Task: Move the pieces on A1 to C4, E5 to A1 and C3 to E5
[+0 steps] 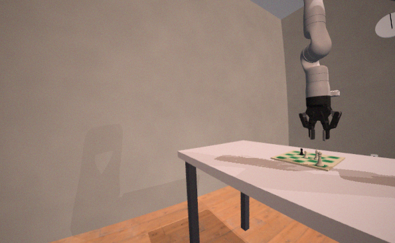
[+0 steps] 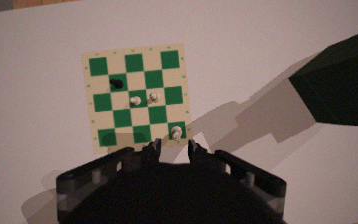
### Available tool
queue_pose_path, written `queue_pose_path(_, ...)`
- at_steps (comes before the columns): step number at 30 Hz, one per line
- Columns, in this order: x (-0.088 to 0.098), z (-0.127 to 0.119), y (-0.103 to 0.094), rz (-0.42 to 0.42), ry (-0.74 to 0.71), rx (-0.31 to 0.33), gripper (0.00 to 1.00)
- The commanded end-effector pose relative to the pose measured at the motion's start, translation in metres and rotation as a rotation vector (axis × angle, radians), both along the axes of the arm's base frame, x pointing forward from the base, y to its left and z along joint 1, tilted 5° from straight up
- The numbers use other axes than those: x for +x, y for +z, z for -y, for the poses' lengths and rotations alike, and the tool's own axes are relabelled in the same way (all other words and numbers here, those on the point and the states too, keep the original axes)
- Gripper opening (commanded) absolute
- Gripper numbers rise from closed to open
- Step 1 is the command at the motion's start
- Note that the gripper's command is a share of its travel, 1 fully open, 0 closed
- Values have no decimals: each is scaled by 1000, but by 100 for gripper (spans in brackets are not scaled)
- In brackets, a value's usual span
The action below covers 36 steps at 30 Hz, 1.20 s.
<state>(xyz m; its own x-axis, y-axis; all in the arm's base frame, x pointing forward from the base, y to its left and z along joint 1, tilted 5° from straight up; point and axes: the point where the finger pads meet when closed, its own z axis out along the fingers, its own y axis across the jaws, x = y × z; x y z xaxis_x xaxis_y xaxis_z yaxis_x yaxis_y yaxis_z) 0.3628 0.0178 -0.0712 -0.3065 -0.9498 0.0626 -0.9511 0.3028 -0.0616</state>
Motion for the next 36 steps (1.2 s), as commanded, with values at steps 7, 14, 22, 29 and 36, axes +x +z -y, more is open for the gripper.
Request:
queue_pose_path(7, -2, 1, -16, -7, 4, -3, 41)
queue_pose_path(14, -2, 1, -23, -7, 4, -3, 41)
queue_pose_path(22, -2, 2, -30, -7, 4, -3, 41)
queue_pose_path(29, -2, 2, -32, -7, 4, -3, 41)
queue_pose_path(36, -2, 2, -33, -7, 4, -3, 41)
